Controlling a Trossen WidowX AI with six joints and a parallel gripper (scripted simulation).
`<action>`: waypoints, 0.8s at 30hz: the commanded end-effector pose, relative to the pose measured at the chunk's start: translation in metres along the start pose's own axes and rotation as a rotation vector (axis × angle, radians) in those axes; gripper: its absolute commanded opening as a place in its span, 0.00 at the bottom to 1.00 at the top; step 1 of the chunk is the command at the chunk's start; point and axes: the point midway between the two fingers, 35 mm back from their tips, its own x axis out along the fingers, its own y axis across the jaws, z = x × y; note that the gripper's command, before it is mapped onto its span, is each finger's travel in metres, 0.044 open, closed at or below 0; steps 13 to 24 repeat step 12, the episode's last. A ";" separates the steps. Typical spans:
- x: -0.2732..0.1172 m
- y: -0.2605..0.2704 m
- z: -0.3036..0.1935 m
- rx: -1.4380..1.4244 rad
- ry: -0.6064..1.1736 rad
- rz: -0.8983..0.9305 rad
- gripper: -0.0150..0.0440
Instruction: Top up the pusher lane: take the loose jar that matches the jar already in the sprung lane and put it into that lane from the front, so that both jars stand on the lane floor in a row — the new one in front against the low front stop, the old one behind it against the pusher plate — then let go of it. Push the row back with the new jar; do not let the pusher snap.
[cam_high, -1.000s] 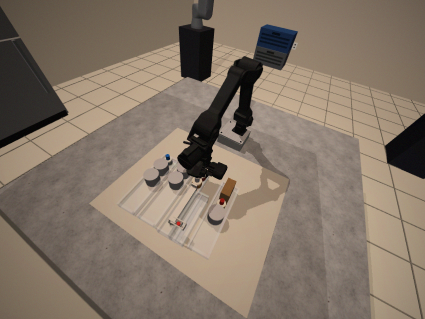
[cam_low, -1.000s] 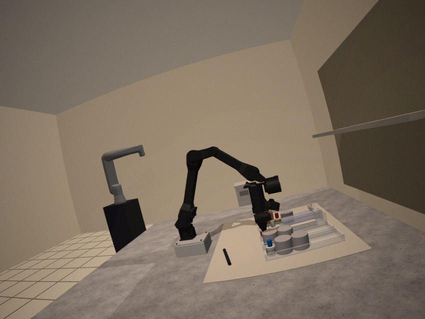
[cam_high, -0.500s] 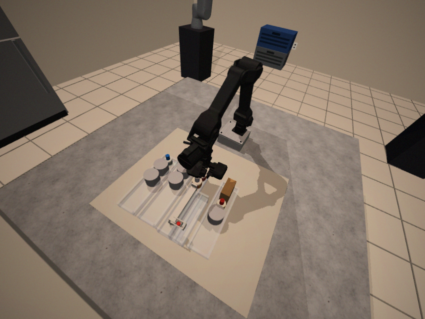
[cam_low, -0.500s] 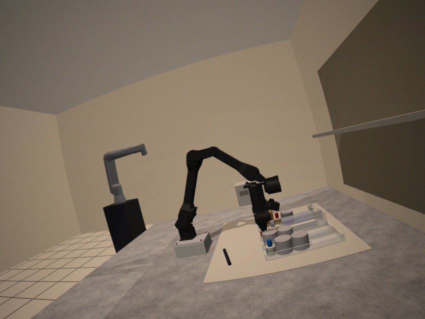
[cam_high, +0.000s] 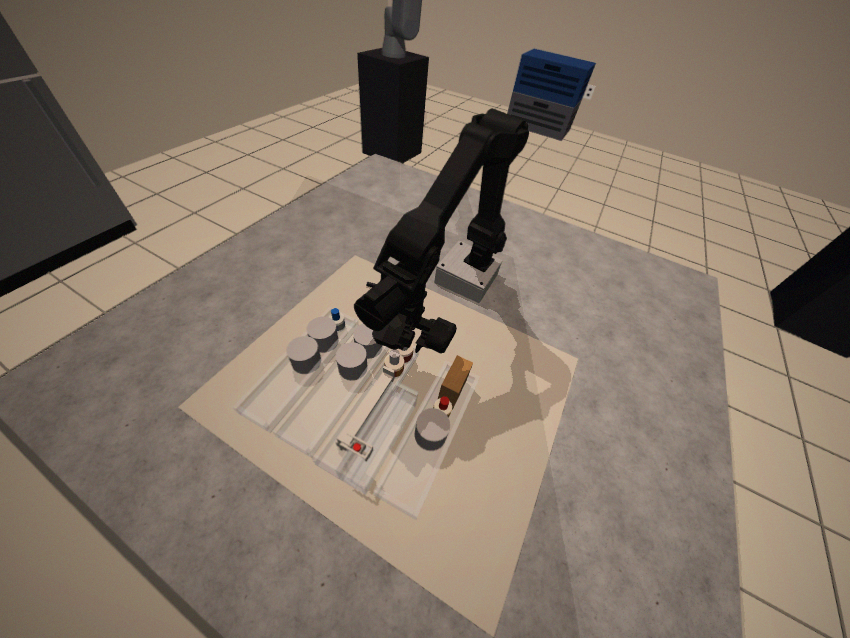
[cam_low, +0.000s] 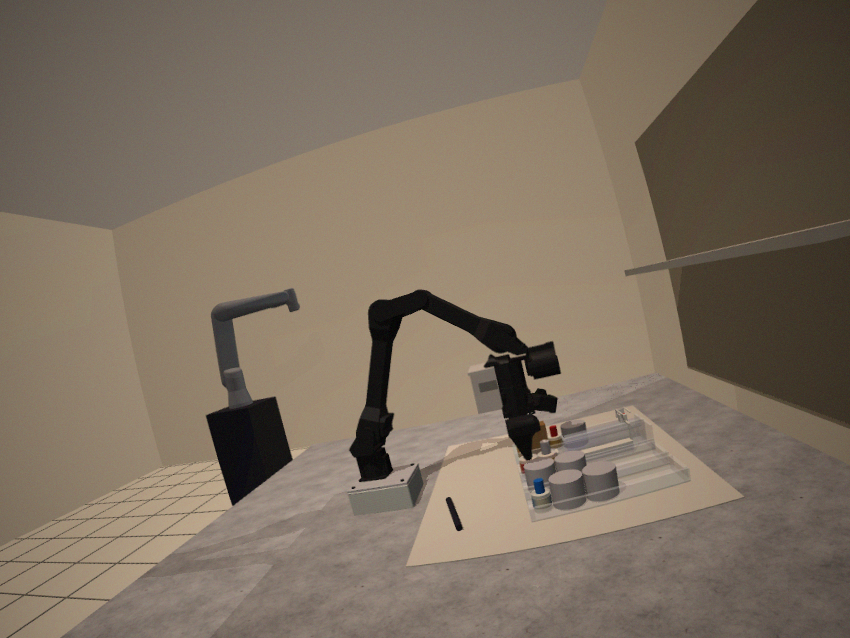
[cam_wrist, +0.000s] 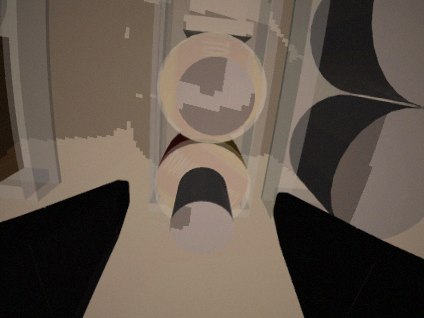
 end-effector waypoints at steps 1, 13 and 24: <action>-0.001 0.000 -0.007 -0.003 0.004 0.002 0.75; -0.003 -0.001 -0.044 -0.003 0.008 0.001 0.75; -0.003 -0.001 -0.044 -0.003 0.008 0.001 0.75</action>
